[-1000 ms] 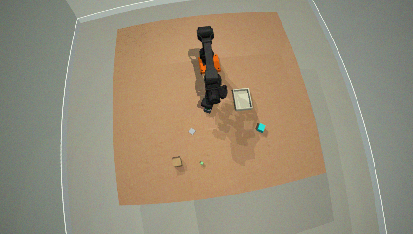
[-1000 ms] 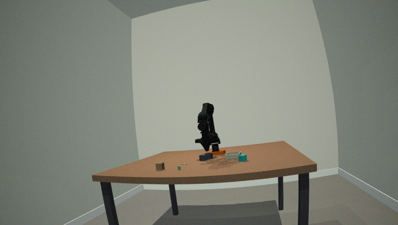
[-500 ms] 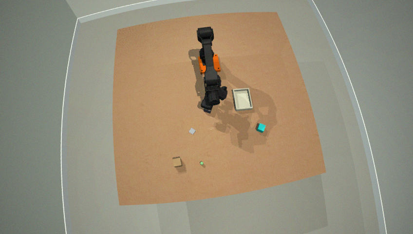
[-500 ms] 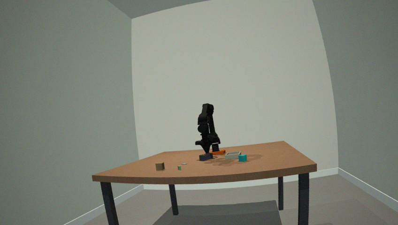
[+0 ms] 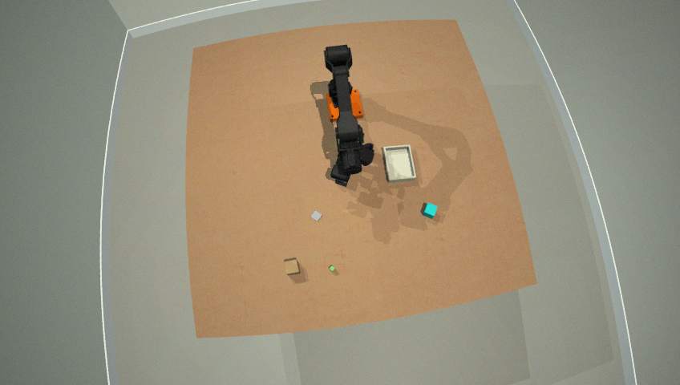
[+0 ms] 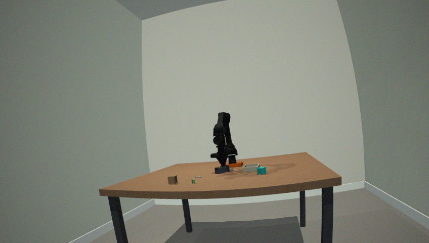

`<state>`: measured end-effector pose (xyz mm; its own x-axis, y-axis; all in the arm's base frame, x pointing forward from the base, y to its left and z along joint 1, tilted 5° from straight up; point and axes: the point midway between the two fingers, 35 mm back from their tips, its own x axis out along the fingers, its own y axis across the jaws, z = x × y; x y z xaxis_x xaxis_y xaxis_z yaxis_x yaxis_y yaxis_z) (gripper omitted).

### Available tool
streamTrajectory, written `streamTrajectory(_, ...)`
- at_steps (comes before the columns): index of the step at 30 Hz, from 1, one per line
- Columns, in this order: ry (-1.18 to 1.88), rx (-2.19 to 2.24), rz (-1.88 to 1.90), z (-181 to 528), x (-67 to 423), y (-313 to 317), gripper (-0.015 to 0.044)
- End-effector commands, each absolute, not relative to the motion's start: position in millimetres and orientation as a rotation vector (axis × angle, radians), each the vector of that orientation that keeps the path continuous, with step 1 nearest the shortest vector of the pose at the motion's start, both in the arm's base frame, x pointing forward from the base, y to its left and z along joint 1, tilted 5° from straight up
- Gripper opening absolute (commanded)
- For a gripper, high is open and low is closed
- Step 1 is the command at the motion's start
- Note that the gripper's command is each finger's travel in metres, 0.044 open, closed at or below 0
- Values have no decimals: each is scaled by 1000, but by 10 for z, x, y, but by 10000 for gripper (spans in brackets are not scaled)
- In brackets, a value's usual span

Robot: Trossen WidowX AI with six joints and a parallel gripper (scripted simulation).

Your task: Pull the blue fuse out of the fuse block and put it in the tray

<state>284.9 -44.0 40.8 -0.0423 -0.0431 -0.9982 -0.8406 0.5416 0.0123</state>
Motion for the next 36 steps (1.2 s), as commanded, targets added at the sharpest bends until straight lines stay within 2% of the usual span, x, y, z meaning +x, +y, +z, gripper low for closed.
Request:
streamTrajectory(1,1485,-801,775,378,2842,-440,66)
streamTrajectory(13,1487,-798,771,391,2844,-440,0)
streamTrajectory(36,1487,-799,772,481,2853,-437,0)
